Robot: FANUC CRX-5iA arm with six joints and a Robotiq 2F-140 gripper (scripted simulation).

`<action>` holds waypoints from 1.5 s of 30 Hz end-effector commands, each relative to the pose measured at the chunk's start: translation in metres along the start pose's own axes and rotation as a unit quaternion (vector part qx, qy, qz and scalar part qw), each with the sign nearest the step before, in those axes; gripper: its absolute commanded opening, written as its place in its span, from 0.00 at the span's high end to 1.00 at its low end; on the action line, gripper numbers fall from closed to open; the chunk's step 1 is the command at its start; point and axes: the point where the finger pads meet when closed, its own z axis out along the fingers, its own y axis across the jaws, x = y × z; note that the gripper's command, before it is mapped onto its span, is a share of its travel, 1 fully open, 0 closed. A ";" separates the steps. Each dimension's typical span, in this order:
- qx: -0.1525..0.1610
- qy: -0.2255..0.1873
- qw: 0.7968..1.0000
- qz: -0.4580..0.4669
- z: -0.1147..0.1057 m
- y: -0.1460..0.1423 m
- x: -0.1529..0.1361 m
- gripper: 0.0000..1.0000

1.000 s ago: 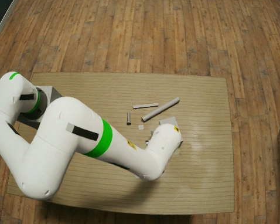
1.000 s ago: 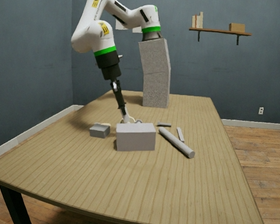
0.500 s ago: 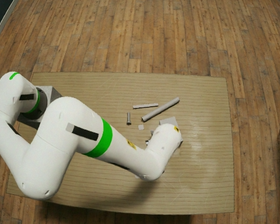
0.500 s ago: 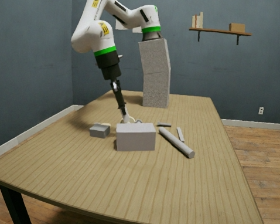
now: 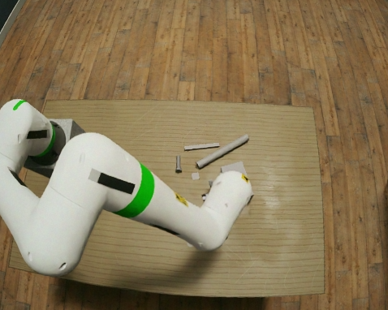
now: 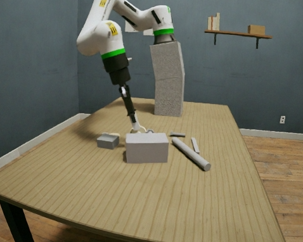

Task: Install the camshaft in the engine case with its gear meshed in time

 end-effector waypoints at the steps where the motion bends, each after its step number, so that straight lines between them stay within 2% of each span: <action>1: 0.001 0.000 1.000 0.000 -0.007 -0.001 0.000 0.73; 10: 0.001 0.000 1.000 0.000 -0.029 -0.001 0.000 0.73; 18: 0.001 0.000 1.000 0.000 -0.040 -0.001 0.000 0.73; 34: 0.001 0.000 1.000 0.000 -0.046 -0.001 0.000 0.73; 45: 0.001 0.000 1.000 0.000 -0.066 -0.001 -0.007 0.73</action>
